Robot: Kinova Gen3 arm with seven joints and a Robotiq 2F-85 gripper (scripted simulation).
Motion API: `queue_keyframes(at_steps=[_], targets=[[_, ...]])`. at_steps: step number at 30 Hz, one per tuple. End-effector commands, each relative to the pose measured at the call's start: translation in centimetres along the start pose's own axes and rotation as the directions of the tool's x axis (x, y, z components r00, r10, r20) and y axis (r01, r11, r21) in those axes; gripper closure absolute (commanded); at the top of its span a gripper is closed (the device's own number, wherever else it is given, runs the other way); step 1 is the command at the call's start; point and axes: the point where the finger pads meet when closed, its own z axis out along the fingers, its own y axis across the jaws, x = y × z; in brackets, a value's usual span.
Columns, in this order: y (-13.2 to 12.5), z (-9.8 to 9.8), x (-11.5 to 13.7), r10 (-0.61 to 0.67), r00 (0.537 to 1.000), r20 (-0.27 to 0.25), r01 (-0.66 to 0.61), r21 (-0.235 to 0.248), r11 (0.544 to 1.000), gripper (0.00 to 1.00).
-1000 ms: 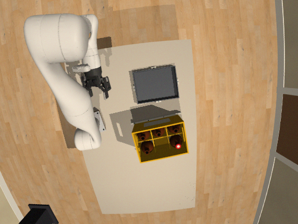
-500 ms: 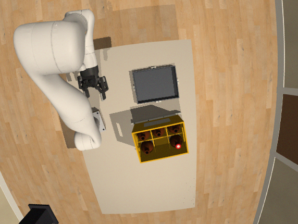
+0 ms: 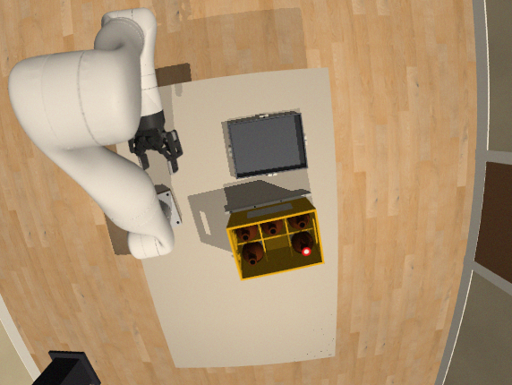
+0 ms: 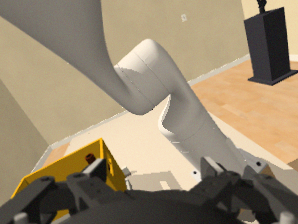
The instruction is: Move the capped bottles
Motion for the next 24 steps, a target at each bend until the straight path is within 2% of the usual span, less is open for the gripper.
queue_keyframes(at_steps=[1, 11, 24], targets=[[-0.1, -0.1, 0.2, 0.000, 1.000, 0.006, 0.000, -0.003, 1.000, 0.00], [-0.3, -0.5, 0.8, -0.001, 1.000, 0.012, 0.001, -0.006, 1.000, 0.00], [-2.4, 0.7, -0.5, 0.059, 0.994, -0.092, -0.070, -0.113, 0.991, 0.00]])
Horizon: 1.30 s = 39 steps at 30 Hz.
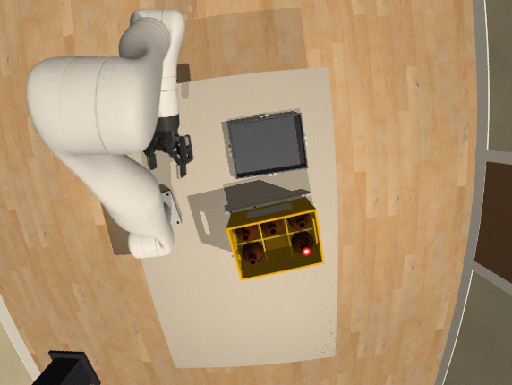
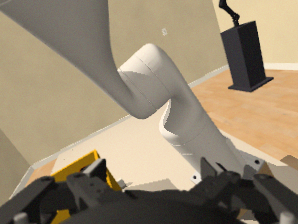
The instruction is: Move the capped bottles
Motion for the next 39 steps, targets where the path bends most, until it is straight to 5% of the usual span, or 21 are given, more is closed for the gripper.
queue_keyframes(at_steps=[1, 39], targets=[[-0.6, 0.2, -0.4, 0.019, 0.999, -0.027, -0.020, -0.030, 0.999, 0.00], [-5.6, 3.4, -2.7, 0.129, 0.958, -0.257, -0.196, -0.254, 0.947, 0.00]])
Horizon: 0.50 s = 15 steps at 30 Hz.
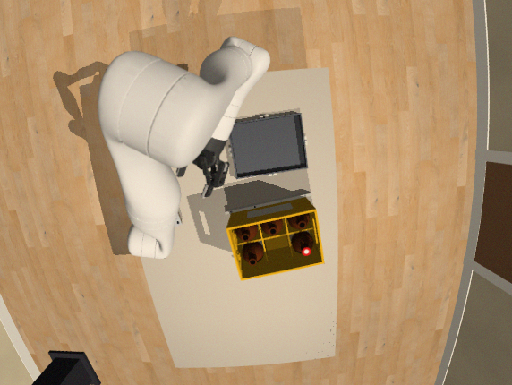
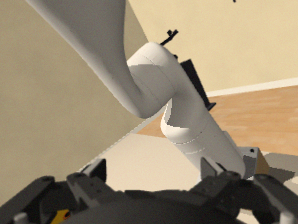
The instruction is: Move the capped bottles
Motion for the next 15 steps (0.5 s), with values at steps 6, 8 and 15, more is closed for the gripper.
queue_keyframes(at_steps=[6, 8, 15], targets=[[-1.1, 0.6, -0.7, 0.033, 0.998, -0.052, -0.036, -0.058, 0.998, 0.00], [-1.5, 0.8, -1.0, 0.042, 0.997, -0.068, -0.047, -0.075, 0.996, 0.00], [-2.5, 1.4, -1.7, 0.069, 0.991, -0.117, -0.083, -0.124, 0.989, 0.00]])
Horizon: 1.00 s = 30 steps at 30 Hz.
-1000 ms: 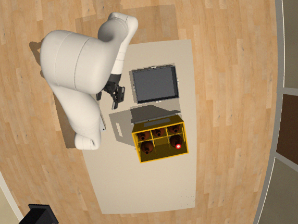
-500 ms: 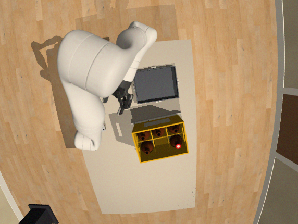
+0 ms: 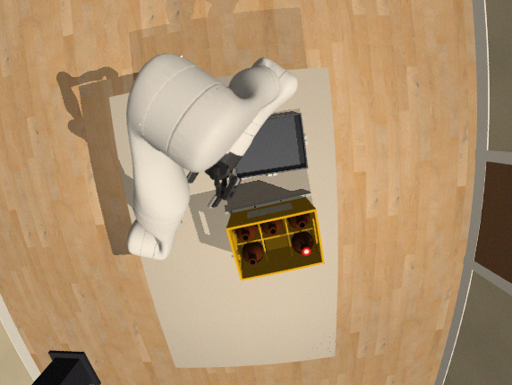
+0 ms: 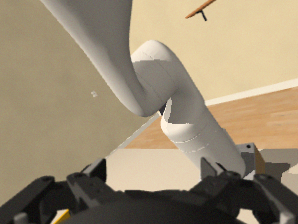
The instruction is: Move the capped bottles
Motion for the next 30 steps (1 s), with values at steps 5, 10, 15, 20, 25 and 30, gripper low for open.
queue_keyframes(at_steps=[5, 10, 15, 20, 25, 30], targets=[[-0.9, 0.4, -0.4, 0.024, 0.999, -0.035, -0.026, -0.039, 0.999, 0.00], [-1.8, 0.9, -0.8, 0.048, 0.996, -0.076, -0.054, -0.081, 0.995, 0.00], [-2.7, 1.4, -1.3, 0.070, 0.991, -0.117, -0.084, -0.122, 0.989, 0.00], [-3.0, 1.6, -1.4, 0.076, 0.989, -0.129, -0.094, -0.137, 0.986, 0.00], [-3.9, 2.2, -1.7, 0.096, 0.981, -0.171, -0.126, -0.175, 0.976, 0.00], [-4.7, 2.9, -2.1, 0.113, 0.971, -0.213, -0.159, -0.212, 0.964, 0.00]])
